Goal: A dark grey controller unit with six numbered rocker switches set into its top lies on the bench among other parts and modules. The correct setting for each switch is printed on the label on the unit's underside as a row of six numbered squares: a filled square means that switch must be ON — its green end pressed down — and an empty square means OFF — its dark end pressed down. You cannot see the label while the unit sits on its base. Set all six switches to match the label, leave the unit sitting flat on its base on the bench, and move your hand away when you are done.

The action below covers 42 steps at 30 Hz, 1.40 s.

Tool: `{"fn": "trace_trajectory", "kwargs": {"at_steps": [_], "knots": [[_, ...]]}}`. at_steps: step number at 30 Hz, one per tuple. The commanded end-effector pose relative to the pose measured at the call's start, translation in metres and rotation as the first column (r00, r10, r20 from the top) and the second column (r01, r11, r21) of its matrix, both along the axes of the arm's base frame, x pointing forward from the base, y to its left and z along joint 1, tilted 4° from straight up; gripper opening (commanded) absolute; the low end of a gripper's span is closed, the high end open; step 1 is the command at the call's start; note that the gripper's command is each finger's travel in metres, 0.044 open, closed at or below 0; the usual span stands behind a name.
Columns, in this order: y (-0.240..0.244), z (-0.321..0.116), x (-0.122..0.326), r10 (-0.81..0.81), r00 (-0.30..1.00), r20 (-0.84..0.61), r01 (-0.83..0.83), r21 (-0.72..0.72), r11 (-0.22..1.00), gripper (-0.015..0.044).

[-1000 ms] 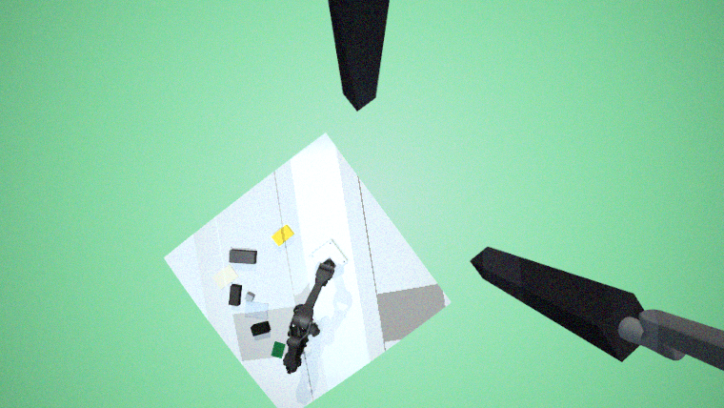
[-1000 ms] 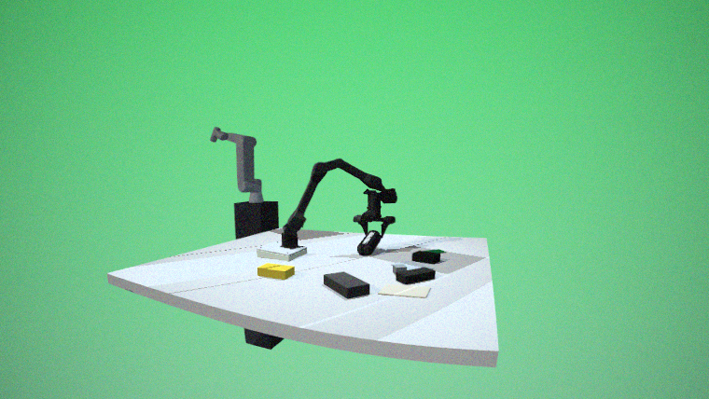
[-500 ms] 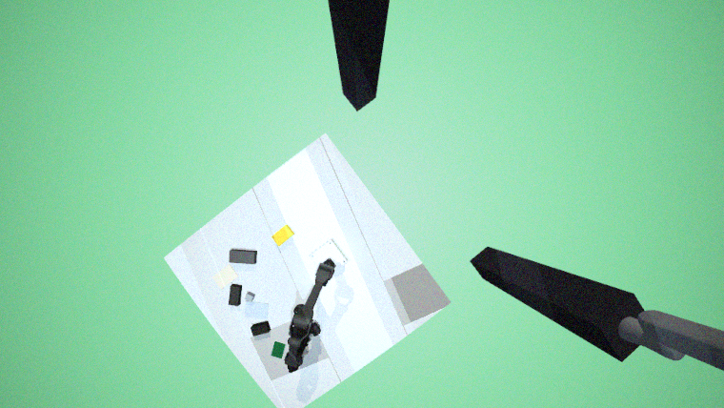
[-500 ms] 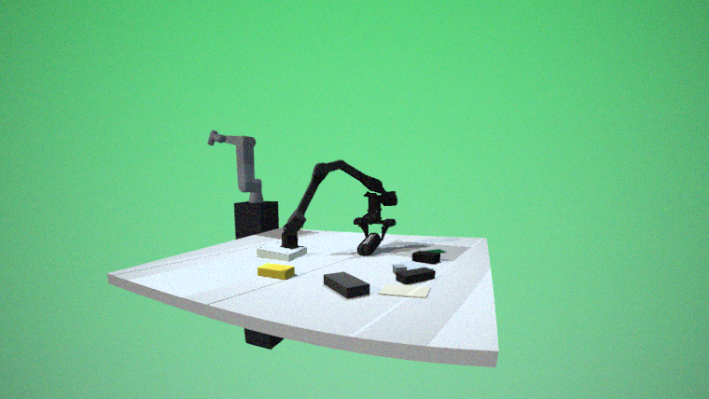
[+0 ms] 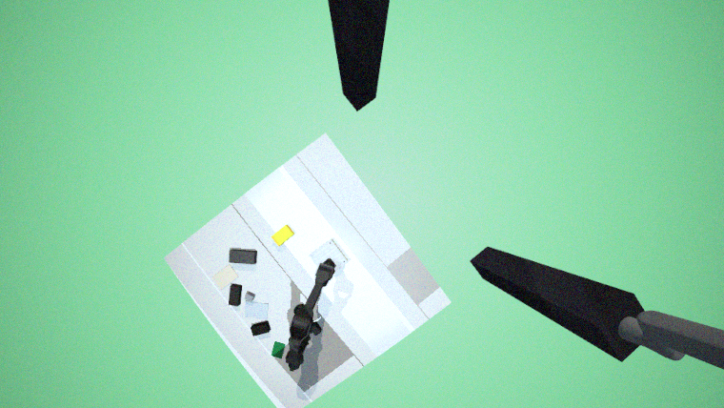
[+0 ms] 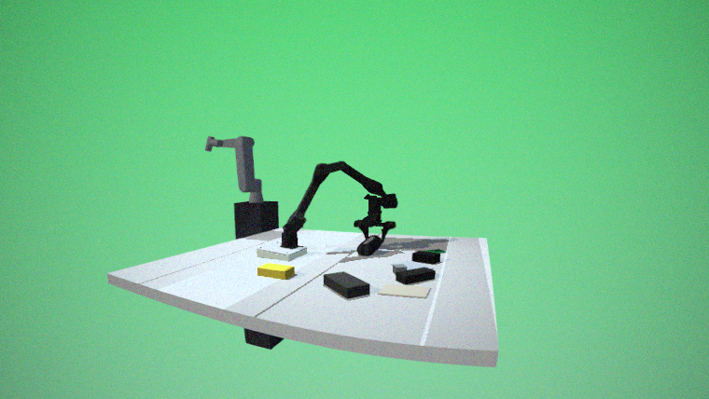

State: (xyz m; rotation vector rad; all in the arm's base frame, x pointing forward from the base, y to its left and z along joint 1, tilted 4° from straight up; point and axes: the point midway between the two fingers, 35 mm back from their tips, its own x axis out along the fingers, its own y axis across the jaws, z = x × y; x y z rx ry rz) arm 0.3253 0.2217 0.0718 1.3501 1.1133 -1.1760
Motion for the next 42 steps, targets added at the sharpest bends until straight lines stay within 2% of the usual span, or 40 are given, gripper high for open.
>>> {"fn": "trace_trajectory", "kwargs": {"at_steps": [1, 29, 33, 42], "knots": [[-0.002, -0.005, 0.0, -0.005, 1.0, -0.001, 0.005, -0.009, 1.0, 0.0338], [0.0, -0.017, 0.001, -0.001, 1.0, 0.0, 0.001, -0.002, 1.0, 0.0338], [0.0, -0.018, 0.001, -0.001, 1.0, 0.0, 0.001, -0.001, 1.0, 0.044], [-0.002, -0.016, 0.001, -0.001, 1.0, 0.0, 0.001, -0.002, 1.0, 0.044]]}}
